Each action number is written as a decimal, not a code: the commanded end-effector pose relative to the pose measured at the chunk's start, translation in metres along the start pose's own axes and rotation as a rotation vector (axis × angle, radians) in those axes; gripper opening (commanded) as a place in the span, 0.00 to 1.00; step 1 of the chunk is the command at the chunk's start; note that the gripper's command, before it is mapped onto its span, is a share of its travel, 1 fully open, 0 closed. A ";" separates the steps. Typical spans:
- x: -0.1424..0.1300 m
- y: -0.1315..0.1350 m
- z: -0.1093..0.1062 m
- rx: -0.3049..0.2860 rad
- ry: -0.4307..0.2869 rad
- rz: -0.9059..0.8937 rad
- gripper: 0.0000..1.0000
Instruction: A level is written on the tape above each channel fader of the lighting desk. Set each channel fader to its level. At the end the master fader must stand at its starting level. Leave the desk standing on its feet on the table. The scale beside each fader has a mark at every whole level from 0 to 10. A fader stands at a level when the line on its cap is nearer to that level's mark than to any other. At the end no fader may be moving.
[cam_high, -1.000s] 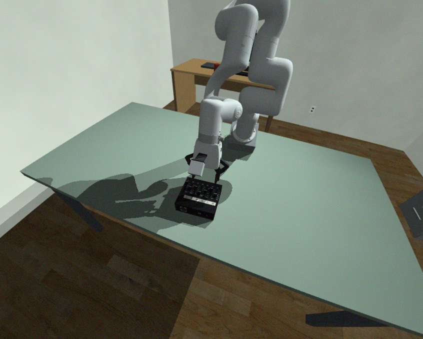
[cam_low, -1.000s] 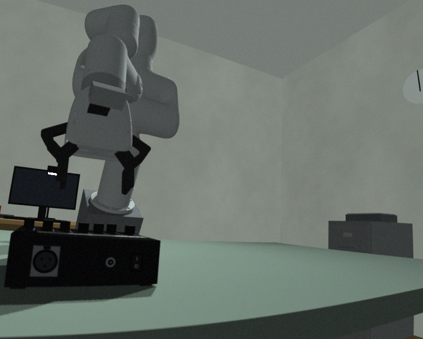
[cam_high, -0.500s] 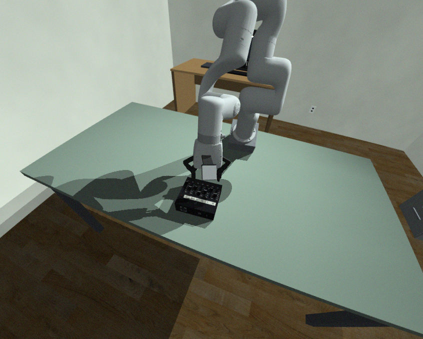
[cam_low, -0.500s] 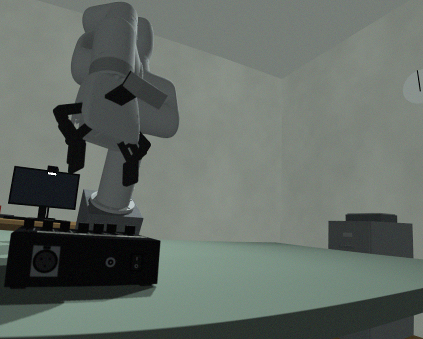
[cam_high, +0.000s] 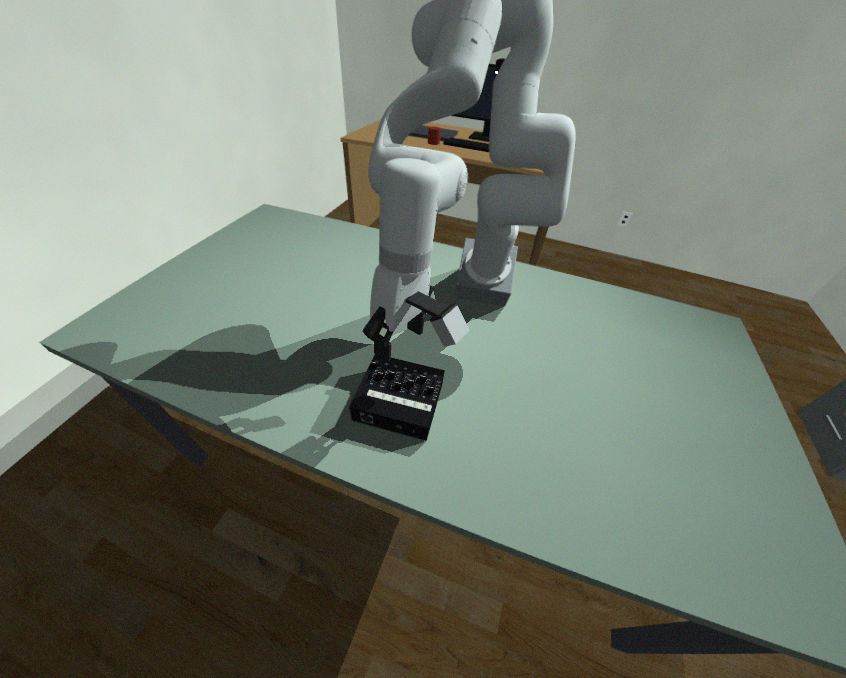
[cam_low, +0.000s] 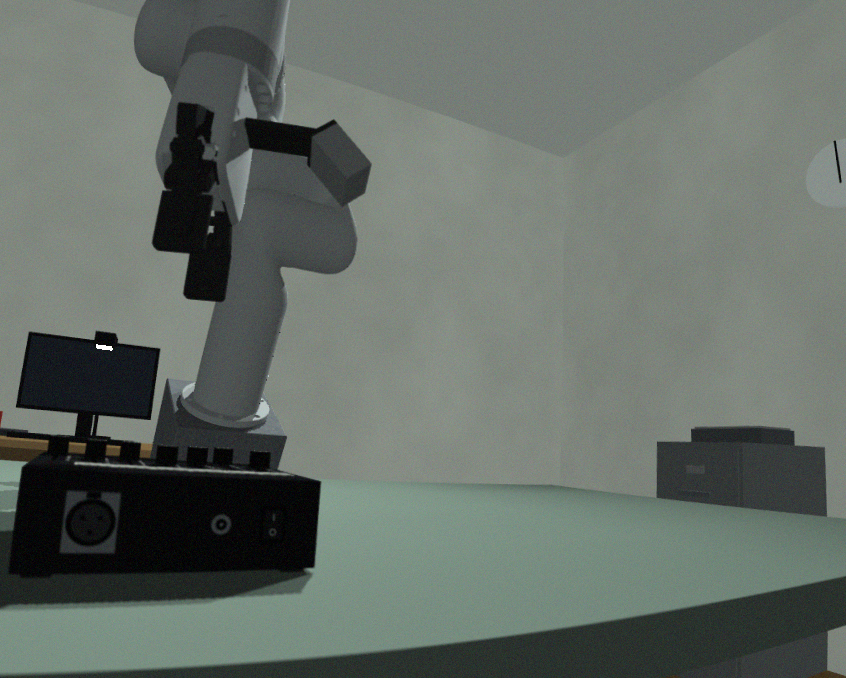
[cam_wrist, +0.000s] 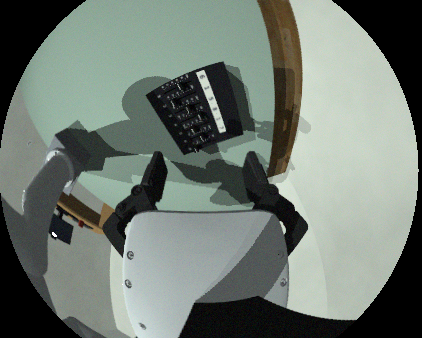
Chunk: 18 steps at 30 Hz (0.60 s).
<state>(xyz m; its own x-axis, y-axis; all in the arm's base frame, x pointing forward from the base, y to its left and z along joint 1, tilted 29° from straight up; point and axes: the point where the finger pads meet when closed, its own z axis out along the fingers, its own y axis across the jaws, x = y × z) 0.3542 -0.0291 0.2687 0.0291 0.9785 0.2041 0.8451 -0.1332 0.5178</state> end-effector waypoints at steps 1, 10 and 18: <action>0.001 0.001 -0.001 0.088 -0.004 -0.263 1.00; 0.001 0.001 -0.001 0.091 -0.004 -0.269 1.00; -0.006 -0.029 0.029 0.048 0.051 0.156 1.00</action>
<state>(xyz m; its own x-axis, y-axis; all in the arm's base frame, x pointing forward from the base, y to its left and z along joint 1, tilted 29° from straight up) 0.3495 -0.0268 0.2513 -0.0354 0.9788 0.2017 0.8855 -0.0629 0.4603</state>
